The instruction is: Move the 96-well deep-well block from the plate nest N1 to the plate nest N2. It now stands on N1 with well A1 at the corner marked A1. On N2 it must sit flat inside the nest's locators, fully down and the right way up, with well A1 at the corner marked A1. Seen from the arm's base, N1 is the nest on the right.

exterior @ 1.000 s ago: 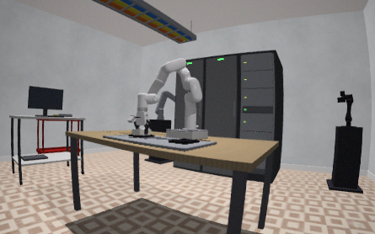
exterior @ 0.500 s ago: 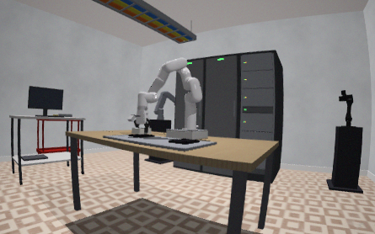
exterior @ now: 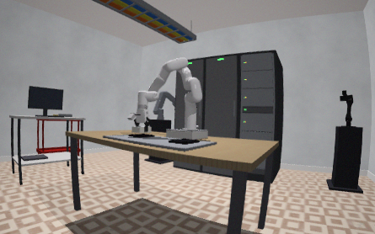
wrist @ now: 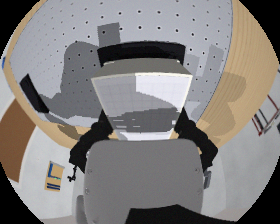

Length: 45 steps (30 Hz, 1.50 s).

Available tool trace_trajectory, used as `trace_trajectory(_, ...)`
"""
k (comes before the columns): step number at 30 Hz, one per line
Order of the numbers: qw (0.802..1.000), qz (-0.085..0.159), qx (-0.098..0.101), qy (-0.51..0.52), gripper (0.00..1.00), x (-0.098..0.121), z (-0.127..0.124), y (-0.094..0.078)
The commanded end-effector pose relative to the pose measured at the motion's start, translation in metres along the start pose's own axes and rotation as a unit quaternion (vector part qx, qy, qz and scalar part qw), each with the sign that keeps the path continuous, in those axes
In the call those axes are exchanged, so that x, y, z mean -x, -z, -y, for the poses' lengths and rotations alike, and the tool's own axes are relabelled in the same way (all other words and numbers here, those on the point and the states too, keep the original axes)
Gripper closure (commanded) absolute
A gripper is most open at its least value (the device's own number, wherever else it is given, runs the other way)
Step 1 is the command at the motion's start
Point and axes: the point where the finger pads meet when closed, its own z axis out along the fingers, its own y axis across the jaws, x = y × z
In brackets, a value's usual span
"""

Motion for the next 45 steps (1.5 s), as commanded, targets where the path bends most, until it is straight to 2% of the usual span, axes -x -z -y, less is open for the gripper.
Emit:
trace_trajectory(1, 1.0, -0.002, 0.001, 0.0, 1.0, -0.001, -0.001, 0.002)
trace_trajectory(7, 1.0, -0.002, 0.001, 0.0, 1.0, -0.001, -0.001, 0.002)
trace_trajectory(45, 1.0, -0.002, 0.001, 0.0, 1.0, -0.002, 0.0, 0.059)
